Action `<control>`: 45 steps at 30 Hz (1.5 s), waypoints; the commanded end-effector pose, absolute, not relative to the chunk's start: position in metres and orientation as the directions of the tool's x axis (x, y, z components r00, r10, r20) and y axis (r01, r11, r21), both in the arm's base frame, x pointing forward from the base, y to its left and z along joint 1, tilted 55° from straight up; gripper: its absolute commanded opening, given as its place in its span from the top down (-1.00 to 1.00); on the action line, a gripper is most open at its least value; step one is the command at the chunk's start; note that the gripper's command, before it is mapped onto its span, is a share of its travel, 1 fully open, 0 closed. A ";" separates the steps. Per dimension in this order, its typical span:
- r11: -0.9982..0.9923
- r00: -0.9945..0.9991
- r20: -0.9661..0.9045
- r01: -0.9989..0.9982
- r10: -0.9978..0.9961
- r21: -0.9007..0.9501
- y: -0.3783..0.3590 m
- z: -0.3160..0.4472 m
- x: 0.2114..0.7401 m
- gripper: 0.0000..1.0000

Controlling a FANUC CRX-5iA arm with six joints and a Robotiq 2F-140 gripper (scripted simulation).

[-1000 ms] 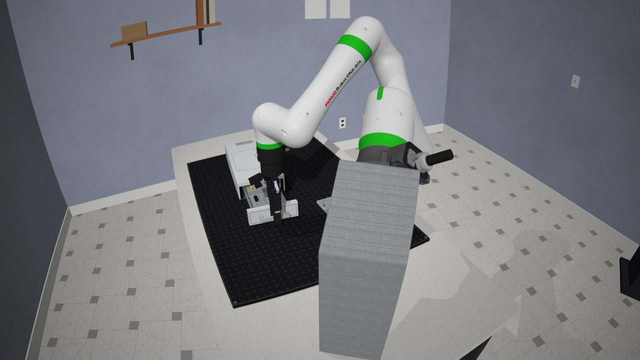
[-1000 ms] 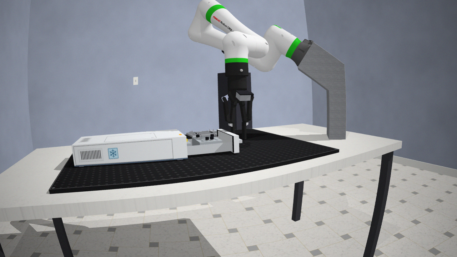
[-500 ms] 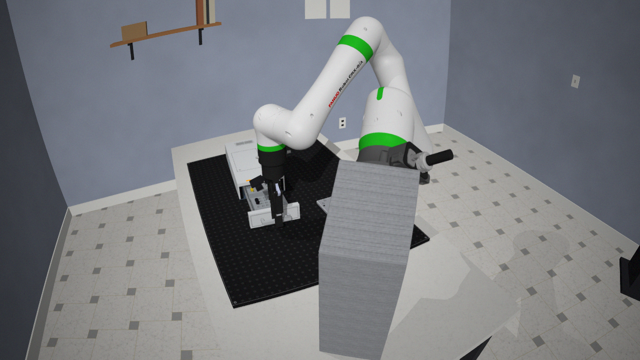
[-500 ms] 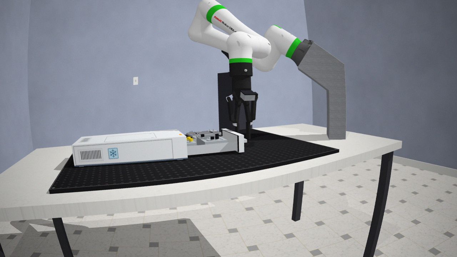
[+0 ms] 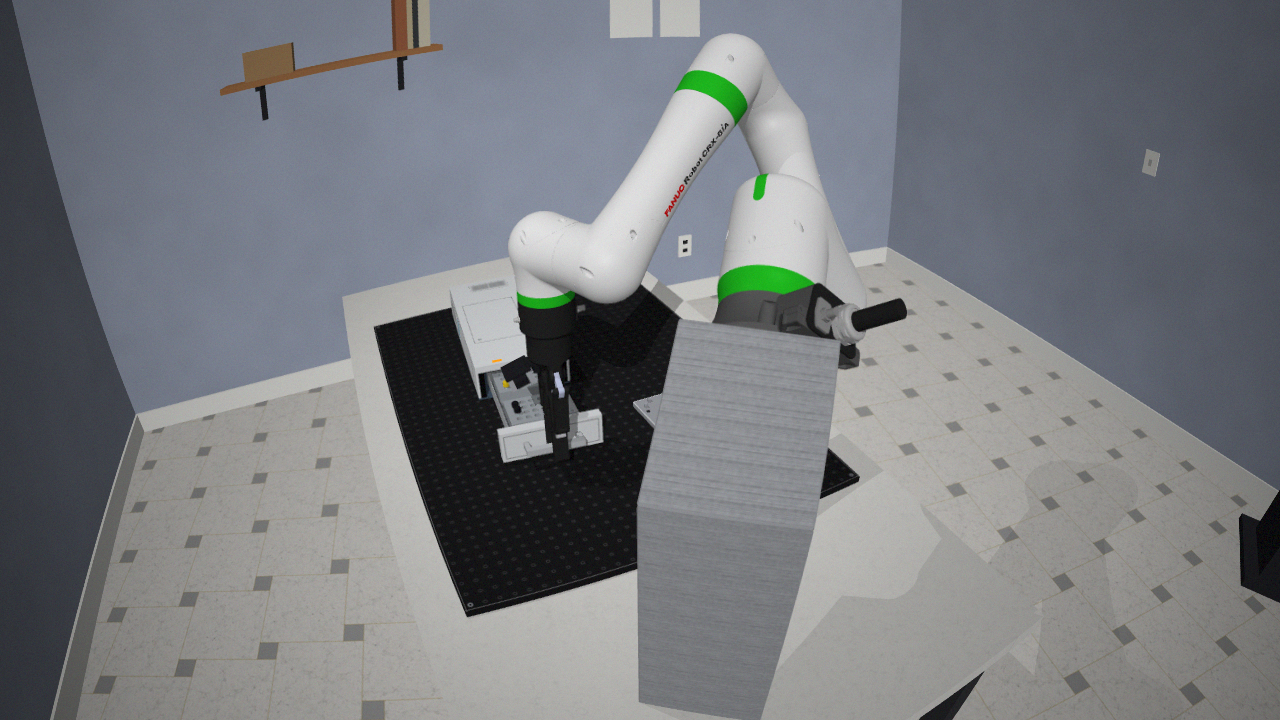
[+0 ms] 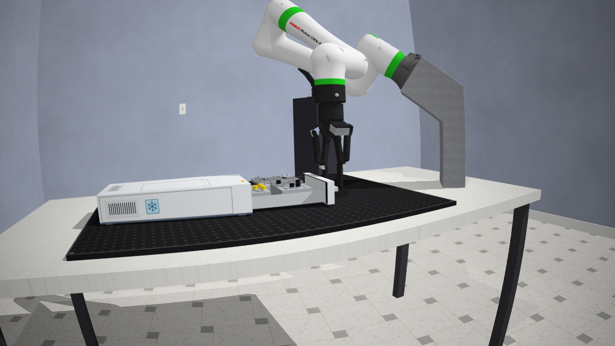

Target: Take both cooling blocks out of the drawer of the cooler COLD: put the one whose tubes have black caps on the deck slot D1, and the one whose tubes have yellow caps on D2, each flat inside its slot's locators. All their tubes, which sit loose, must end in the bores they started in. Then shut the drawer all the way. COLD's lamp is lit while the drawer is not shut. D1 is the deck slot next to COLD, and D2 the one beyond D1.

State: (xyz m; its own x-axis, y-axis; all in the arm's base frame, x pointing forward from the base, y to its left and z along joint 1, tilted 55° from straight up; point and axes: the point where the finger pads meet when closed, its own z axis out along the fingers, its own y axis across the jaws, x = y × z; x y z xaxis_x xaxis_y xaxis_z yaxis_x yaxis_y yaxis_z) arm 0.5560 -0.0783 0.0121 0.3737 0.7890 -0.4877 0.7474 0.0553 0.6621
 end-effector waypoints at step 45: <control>0.056 0.373 -0.487 0.747 0.790 0.663 -0.080 -0.014 0.527 0.32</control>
